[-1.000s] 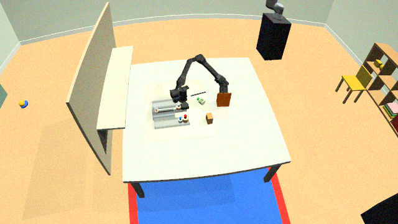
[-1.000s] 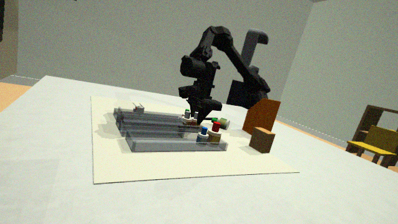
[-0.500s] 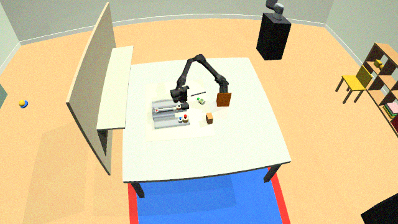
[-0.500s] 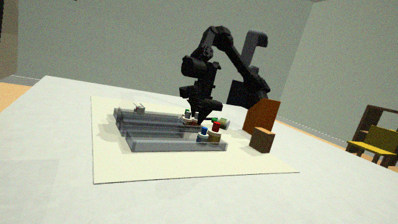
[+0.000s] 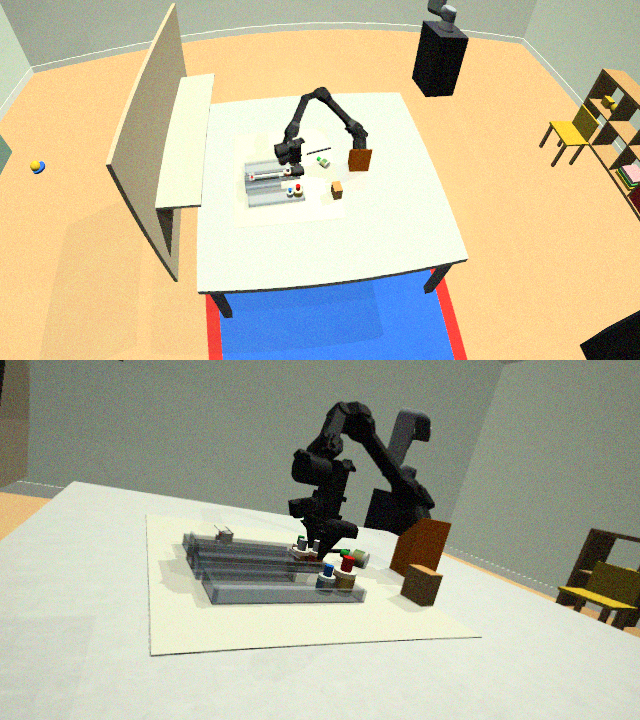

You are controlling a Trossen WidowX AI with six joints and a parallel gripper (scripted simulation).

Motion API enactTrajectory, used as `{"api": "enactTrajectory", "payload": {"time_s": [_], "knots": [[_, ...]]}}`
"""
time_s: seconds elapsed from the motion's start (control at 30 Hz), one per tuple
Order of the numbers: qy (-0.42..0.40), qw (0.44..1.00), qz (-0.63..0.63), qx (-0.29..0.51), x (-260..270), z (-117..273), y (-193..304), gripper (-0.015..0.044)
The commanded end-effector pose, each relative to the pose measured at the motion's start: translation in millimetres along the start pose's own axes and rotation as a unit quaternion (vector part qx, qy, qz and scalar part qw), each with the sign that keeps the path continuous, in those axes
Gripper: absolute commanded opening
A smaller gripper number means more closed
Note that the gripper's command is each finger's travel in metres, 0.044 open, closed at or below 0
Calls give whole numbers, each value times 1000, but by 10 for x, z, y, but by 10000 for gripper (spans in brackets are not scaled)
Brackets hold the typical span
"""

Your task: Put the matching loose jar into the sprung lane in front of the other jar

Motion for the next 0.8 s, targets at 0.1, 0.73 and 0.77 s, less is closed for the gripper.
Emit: {"api": "enactTrajectory", "payload": {"time_s": [0.1,0.73,0.77], "knots": [[1,1000,-2,0,2,0,0,263],[0,1000,-2,0,25,207,73,282],[0,1000,-2,0,32,209,101,282]]}}
Point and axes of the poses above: the point midway between the two fingers, 35 mm back from their tips, its own z axis back along the fingers, its own x axis across the jaws, y = z × x, the point moved 10 cm from there along z, back along the fingers, and after that the axes turned 10 degrees about z, right-handed, at the moved point
